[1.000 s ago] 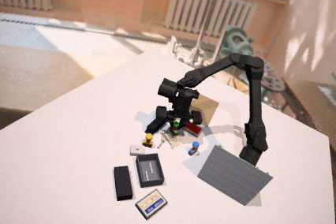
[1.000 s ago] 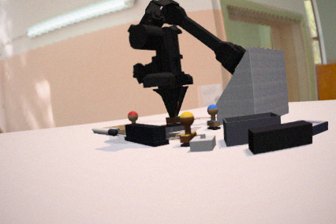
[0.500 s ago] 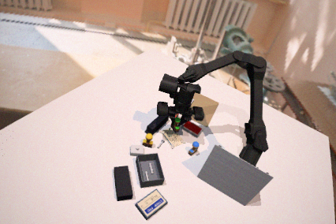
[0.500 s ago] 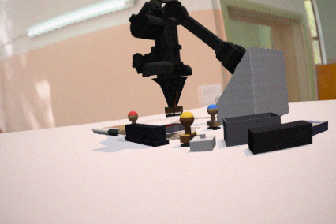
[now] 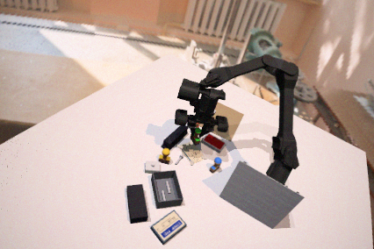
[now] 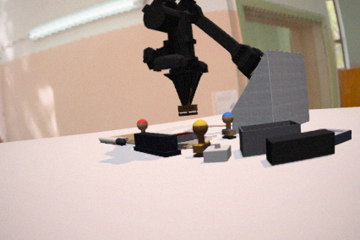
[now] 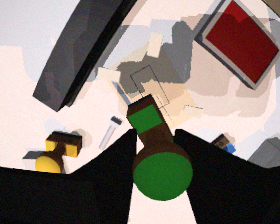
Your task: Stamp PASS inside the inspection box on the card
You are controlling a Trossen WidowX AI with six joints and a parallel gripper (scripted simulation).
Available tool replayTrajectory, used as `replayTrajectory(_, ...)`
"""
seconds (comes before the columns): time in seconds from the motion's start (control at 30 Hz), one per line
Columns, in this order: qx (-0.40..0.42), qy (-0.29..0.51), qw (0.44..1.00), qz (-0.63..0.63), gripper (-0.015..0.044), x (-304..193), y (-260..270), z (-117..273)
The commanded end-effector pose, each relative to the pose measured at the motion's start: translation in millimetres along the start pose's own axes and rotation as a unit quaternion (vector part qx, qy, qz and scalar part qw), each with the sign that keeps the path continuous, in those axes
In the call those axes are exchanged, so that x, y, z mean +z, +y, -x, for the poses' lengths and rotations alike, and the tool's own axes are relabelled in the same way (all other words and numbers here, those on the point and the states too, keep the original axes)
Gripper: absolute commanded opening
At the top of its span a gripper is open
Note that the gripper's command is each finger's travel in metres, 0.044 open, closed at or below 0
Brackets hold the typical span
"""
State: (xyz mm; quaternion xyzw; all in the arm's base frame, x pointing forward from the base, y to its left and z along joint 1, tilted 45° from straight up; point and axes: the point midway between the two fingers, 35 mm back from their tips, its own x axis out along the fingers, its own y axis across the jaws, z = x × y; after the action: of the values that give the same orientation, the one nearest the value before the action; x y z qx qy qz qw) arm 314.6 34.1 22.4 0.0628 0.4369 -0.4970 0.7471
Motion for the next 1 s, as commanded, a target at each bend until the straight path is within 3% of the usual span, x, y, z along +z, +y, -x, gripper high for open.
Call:
replayTrajectory(0.0,0.004,0.004,1.000,0.004,0.0000,-24,7,2)
replayTrajectory(0.53,0.002,0.005,1.000,0.001,0.0000,-137,9,2)
replayTrajectory(0.97,0.002,0.004,1.000,0.001,0.0000,-141,9,-11)
